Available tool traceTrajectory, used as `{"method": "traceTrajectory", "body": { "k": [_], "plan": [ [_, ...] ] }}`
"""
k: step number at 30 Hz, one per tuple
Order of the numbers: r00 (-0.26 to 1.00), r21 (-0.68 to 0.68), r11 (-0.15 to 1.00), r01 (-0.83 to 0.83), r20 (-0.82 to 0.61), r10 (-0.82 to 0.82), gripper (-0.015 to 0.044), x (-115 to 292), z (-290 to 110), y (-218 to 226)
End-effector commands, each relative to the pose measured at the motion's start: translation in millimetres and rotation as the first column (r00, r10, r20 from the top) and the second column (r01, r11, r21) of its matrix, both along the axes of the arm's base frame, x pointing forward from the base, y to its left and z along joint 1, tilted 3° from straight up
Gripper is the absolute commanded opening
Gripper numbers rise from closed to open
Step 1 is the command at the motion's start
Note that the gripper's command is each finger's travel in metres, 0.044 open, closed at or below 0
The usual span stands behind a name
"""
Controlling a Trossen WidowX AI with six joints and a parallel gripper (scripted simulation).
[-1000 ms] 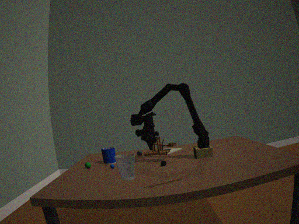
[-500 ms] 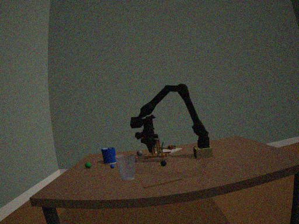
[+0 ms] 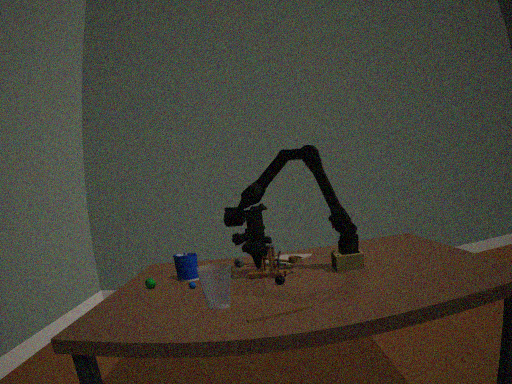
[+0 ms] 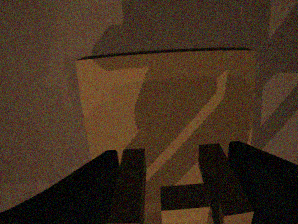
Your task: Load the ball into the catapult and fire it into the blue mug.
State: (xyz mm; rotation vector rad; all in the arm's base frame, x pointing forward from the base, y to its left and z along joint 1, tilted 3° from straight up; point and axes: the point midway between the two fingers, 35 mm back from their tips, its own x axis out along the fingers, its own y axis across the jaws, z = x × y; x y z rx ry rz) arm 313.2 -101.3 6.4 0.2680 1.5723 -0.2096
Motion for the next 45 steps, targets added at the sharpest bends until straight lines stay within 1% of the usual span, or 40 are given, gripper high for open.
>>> {"method": "traceTrajectory", "body": {
  "k": [1,7,20,22,24,27,29,30,31,38,42,45],
  "plan": [
    [1.000,0.001,1.000,0.000,0.005,0.000,0.0000,0.2,-3.6,0.6],
    [1.000,0.000,1.000,0.000,0.000,0.000,0.0000,-0.2,-1.6,0.1],
    [1.000,0.000,1.000,0.000,0.000,0.000,0.0341,-0.2,-1.6,0.1],
    [1.000,0.000,1.000,0.000,0.000,0.000,0.0394,1.5,8.6,-0.8],
    [1.000,0.000,1.000,0.000,0.000,0.000,0.0440,4.1,38.7,-2.9],
    [1.000,0.001,1.000,0.000,-0.001,0.000,0.0440,1.9,87.3,-3.9],
    [1.000,0.001,1.000,0.000,-0.001,0.000,0.0440,0.3,98.2,-3.7],
    [1.000,0.001,1.000,0.000,-0.001,0.000,0.0440,0.3,98.2,-3.7],
    [1.000,-0.002,1.000,0.006,0.006,-0.006,0.0440,3.6,85.4,-4.4],
    [1.000,0.000,1.000,0.004,0.005,-0.004,0.0440,-1.7,91.8,-3.1],
    [1.000,0.000,1.000,0.004,0.005,-0.004,0.0440,-1.9,50.0,-1.4],
    [1.000,0.000,1.000,0.004,0.005,-0.004,0.0440,-2.1,47.4,-1.3]
  ]
}}
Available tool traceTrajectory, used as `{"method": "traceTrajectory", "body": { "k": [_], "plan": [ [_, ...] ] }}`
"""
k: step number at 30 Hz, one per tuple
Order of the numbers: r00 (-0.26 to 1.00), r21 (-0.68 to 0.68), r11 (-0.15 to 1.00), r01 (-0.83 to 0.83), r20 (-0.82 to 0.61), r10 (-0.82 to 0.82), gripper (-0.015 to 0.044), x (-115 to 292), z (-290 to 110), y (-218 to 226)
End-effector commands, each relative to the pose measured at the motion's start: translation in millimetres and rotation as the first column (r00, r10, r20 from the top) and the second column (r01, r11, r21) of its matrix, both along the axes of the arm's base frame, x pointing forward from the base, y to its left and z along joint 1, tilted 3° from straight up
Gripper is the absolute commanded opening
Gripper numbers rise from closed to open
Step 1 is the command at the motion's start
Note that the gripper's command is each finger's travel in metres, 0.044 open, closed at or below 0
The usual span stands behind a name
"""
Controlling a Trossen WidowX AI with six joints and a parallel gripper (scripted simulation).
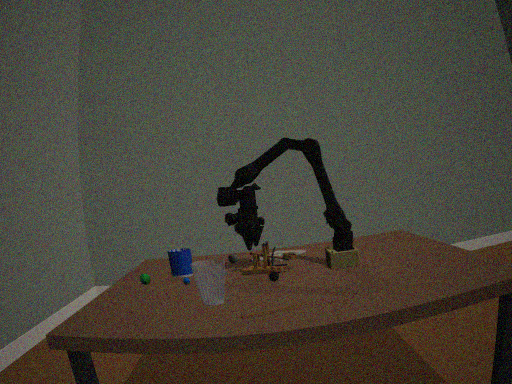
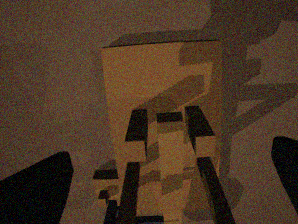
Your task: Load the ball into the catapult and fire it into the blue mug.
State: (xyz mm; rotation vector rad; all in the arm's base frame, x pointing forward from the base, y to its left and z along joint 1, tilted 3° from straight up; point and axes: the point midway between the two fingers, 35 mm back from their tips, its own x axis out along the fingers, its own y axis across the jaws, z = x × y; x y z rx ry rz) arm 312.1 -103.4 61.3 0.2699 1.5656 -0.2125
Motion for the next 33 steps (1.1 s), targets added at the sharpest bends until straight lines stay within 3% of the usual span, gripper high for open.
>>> {"method": "traceTrajectory", "body": {
  "k": [1,33],
  "plan": [
    [1.000,0.002,1.000,0.001,-0.001,-0.001,0.0440,-0.9,-7.7,0.8],
    [1.000,0.002,1.000,0.001,-0.001,-0.001,0.0440,-1.2,-58.3,2.9]
  ]
}}
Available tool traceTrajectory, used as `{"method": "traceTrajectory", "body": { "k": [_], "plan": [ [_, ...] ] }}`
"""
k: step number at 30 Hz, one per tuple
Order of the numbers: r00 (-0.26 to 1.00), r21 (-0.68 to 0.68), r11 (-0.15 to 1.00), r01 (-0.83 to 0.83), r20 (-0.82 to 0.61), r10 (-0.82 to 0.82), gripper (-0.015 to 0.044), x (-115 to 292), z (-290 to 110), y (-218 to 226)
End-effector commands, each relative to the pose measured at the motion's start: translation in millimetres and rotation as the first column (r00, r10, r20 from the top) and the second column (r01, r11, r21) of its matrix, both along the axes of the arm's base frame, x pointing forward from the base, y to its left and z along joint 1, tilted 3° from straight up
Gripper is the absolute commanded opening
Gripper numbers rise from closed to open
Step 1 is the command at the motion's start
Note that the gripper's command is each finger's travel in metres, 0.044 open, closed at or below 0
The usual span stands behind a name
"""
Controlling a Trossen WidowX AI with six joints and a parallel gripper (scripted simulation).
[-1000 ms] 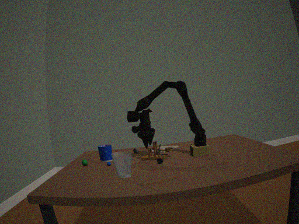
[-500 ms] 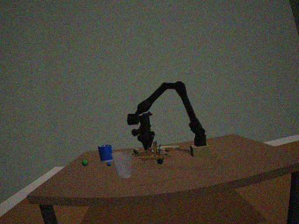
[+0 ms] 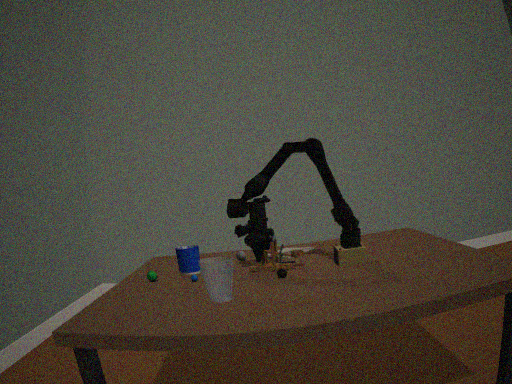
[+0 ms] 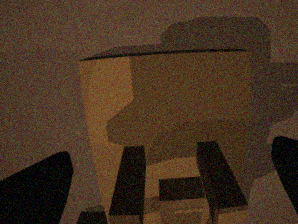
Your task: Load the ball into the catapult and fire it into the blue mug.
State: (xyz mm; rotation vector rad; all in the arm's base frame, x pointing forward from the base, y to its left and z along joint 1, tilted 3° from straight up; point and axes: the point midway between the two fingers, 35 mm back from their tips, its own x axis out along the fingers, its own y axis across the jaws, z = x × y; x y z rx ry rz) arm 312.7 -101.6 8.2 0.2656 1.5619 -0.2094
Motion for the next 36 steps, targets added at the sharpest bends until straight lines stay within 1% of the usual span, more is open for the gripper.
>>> {"method": "traceTrajectory", "body": {
  "k": [1,3,14,20,22,24,26,36],
  "plan": [
    [1.000,0.004,1.000,0.005,-0.005,-0.005,0.0440,-1.9,-6.5,1.2],
    [1.000,0.004,1.000,0.005,-0.005,-0.005,0.0440,-2.0,-7.6,1.3],
    [1.000,0.001,1.000,0.000,-0.002,0.000,0.0151,-0.6,-4.2,0.4],
    [1.000,0.001,1.000,0.000,-0.002,0.000,0.0111,-0.6,-4.2,0.4],
    [1.000,0.001,1.000,0.000,-0.002,0.000,0.0059,0.1,6.7,-0.3],
    [1.000,0.001,1.000,0.000,-0.002,0.000,0.0006,0.2,34.3,-1.3],
    [1.000,0.001,1.000,0.000,-0.002,0.000,0.0000,-0.4,45.4,-1.4],
    [1.000,0.003,1.000,-0.001,-0.004,0.001,0.0000,0.6,35.3,-0.8]
  ]
}}
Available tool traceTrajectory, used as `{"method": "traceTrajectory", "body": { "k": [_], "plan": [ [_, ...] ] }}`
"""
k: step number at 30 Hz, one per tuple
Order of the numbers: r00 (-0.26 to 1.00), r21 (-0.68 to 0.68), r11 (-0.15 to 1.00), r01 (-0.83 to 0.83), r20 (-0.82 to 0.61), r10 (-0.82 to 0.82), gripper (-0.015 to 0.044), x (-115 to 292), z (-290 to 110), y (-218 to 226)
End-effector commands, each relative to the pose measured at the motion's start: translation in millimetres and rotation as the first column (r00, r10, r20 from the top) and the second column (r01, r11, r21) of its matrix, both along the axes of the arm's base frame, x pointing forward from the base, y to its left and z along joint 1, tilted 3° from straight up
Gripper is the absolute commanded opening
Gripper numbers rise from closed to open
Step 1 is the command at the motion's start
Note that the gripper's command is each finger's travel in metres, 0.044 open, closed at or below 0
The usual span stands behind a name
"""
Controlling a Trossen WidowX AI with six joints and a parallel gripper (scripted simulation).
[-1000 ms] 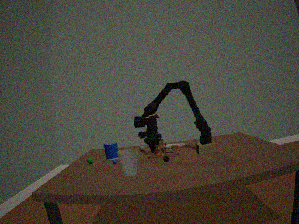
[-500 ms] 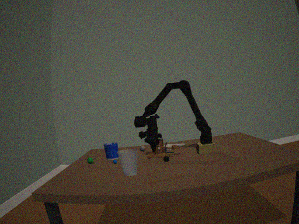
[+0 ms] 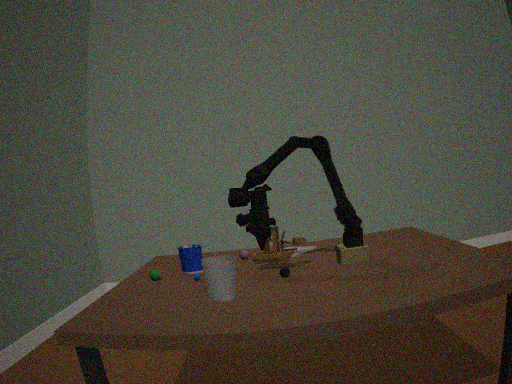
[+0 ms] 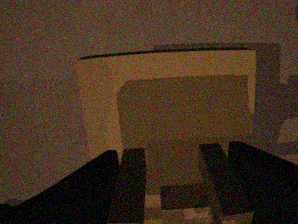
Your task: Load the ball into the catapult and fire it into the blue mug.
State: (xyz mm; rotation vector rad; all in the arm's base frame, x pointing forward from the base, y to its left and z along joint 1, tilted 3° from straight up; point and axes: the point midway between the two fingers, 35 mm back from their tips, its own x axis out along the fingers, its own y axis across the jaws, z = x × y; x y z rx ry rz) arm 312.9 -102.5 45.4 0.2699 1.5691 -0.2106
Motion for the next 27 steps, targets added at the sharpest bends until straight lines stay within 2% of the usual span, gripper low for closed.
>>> {"method": "traceTrajectory", "body": {
  "k": [1,27],
  "plan": [
    [1.000,0.000,1.000,-0.004,0.003,0.004,0.0000,0.5,-3.4,0.2],
    [1.000,0.001,1.000,-0.005,-0.002,0.005,0.0000,-0.7,-39.0,2.0]
  ]
}}
